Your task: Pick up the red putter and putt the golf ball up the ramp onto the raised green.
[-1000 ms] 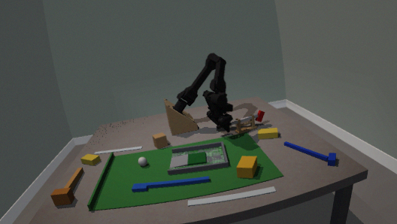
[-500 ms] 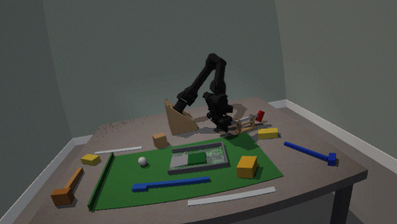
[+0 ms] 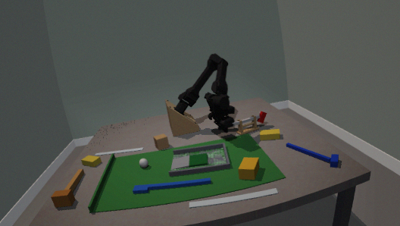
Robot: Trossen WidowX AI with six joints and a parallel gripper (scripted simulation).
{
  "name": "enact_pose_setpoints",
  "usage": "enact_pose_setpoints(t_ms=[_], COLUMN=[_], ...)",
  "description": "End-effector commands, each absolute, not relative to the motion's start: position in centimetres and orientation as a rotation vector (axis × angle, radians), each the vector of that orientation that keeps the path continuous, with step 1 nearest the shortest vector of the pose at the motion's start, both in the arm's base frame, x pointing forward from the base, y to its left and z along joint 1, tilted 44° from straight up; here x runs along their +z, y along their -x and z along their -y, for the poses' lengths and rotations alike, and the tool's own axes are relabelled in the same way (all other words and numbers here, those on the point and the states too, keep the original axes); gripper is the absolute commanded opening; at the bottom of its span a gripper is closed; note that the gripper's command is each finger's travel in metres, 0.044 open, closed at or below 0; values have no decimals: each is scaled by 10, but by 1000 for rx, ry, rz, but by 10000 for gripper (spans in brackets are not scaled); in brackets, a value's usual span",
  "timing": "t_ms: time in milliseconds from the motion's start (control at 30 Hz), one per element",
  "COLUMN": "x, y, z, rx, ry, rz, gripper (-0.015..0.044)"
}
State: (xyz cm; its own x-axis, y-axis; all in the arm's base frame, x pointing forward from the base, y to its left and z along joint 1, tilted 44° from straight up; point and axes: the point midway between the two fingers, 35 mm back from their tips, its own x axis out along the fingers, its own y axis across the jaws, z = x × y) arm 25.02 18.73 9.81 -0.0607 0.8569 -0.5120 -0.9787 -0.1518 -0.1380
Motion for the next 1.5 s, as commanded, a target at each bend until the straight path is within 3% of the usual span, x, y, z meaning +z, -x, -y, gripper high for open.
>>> enact_pose_setpoints(t_ms=[0,767,1467], x=[103,169,79], y=[-253,-252,-304], z=[-182,-118,-1], rx=[1634,1635,1293], ry=[568,566,278], rz=[-280,-283,-809], gripper=[0,0,0])
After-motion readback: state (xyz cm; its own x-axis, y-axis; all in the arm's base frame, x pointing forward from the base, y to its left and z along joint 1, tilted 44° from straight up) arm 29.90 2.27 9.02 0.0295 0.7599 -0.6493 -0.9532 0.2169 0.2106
